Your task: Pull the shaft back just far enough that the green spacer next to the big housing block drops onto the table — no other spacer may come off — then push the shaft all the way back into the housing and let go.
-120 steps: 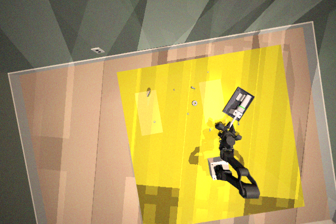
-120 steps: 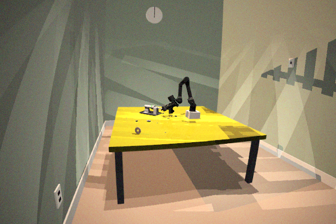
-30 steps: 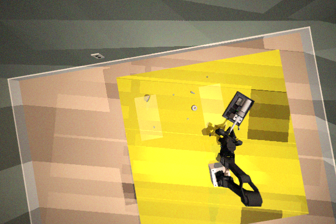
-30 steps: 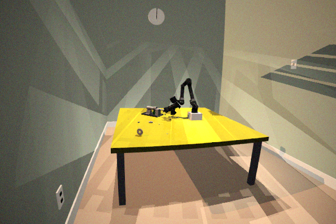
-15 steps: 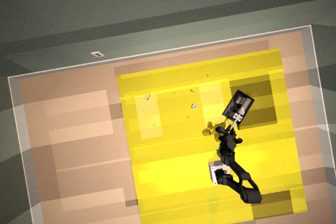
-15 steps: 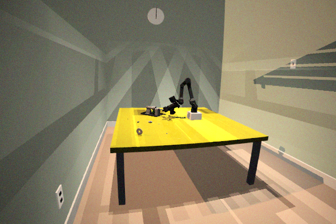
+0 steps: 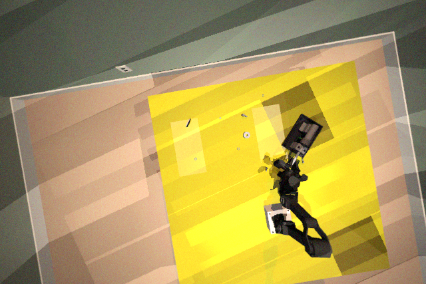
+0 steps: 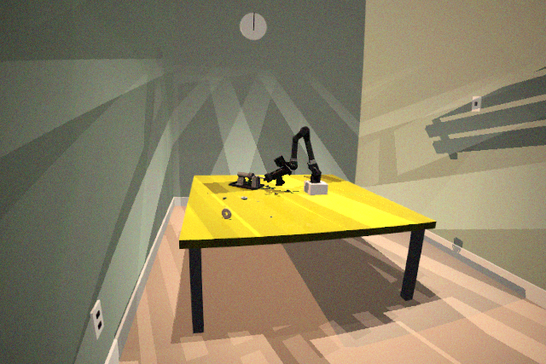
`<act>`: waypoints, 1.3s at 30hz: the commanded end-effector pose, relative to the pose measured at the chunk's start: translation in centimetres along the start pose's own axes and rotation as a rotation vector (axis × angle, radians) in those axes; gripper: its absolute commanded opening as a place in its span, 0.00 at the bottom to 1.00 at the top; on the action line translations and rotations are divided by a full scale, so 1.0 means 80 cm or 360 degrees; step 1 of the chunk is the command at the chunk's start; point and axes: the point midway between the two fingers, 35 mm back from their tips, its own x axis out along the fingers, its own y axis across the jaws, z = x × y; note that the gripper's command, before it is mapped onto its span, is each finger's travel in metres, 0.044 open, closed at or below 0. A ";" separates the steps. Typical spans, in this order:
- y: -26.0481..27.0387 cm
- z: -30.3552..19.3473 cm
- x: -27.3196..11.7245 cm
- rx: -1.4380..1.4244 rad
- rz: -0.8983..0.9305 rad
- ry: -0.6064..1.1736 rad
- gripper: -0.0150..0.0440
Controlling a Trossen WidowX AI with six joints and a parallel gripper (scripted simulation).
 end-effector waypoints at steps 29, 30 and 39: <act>0.000 -0.009 0.012 -0.0002 0.0003 0.0008 0.25; 0.000 -0.009 0.012 -0.0002 0.0003 0.0008 0.25; 0.000 -0.011 0.015 -0.0002 0.0003 0.0008 0.25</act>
